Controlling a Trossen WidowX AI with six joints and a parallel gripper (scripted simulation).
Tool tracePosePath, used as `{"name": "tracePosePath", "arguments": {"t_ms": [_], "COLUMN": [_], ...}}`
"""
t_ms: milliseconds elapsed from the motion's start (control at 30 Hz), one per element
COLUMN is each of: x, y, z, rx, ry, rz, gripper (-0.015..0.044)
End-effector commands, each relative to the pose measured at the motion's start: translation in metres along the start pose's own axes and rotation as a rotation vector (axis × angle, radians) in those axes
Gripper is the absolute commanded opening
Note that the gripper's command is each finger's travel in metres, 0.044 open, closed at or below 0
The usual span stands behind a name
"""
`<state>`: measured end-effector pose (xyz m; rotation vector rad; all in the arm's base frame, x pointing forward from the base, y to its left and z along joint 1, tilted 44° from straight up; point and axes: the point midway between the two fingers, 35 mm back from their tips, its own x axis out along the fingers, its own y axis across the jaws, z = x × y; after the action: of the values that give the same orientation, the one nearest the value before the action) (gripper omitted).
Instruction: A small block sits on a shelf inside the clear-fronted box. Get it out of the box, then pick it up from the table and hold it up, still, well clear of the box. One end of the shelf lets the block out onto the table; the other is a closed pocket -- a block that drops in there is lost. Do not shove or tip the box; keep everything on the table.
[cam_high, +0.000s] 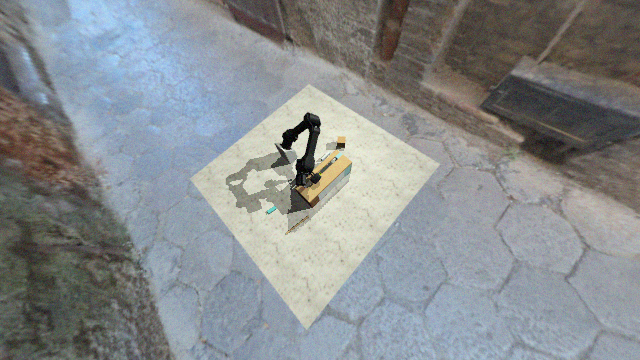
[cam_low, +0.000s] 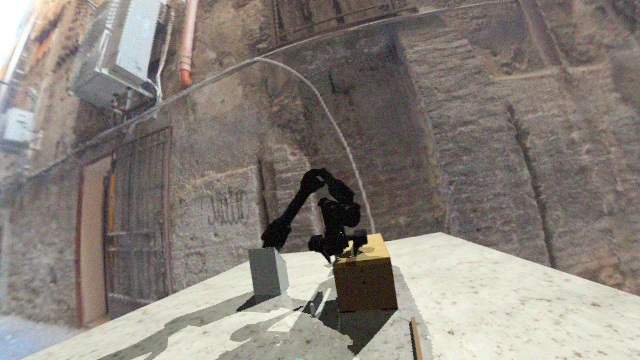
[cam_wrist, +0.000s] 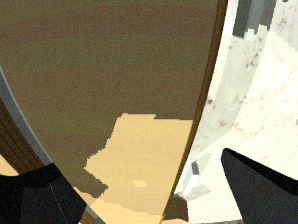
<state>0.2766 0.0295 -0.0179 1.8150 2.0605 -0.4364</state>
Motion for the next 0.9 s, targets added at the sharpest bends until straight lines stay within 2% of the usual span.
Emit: {"name": "tracePosePath", "arguments": {"t_ms": [0,867], "x": [0.003,0.017], "y": [0.000,0.000], "z": [-0.007,-0.048], "rx": [0.002,0.002], "ry": [0.005,0.008], "rz": [0.001,0.001], "gripper": [0.0400,0.0400]}}
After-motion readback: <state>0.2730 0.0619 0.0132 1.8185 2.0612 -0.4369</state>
